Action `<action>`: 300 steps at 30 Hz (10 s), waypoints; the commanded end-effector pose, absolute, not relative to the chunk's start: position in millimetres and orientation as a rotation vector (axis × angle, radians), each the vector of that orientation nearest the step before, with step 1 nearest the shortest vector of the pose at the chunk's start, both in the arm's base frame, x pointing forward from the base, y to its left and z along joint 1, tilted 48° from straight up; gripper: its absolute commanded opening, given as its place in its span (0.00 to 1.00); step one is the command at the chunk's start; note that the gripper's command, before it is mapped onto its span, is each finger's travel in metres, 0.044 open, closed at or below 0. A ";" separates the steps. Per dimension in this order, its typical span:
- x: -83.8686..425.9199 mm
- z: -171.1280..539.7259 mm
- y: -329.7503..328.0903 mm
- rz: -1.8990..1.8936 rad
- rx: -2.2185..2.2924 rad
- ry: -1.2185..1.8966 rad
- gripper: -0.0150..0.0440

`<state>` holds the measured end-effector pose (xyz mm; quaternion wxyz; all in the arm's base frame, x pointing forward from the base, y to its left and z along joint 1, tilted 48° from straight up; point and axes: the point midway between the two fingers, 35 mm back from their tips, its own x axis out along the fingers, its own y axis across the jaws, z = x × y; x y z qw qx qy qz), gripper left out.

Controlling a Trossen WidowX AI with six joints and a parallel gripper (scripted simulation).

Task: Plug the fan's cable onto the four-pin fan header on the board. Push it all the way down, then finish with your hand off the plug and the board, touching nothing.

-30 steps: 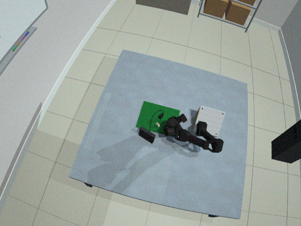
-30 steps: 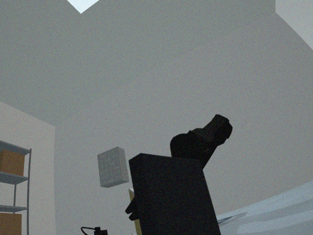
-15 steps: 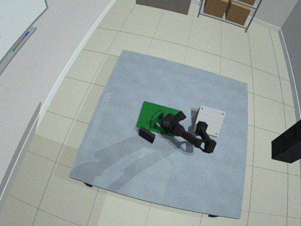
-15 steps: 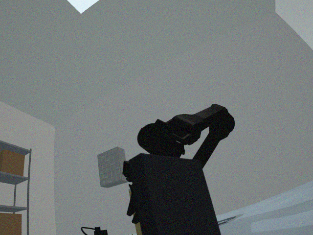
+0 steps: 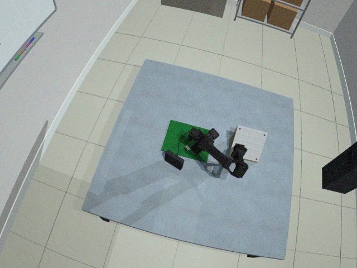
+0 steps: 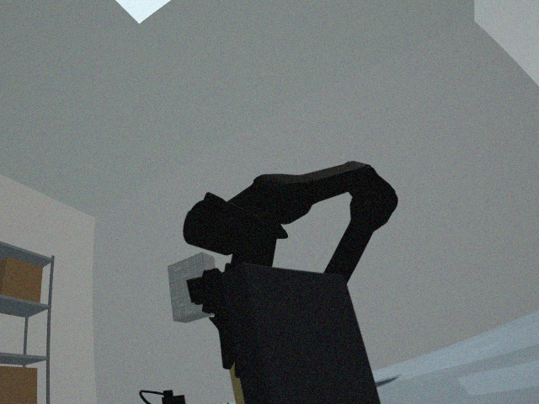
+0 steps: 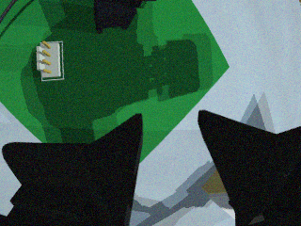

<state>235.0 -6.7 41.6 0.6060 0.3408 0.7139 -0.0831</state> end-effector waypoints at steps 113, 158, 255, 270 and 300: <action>327.8 -16.4 -3.7 1.260 -0.194 0.903 0.80; 327.0 15.1 -39.1 1.259 -0.191 0.904 0.25; 337.0 45.7 15.9 0.104 1.196 1.676 0.25; 338.2 45.0 16.6 0.105 1.195 1.676 0.25; 337.9 40.6 21.6 0.104 1.196 1.676 0.25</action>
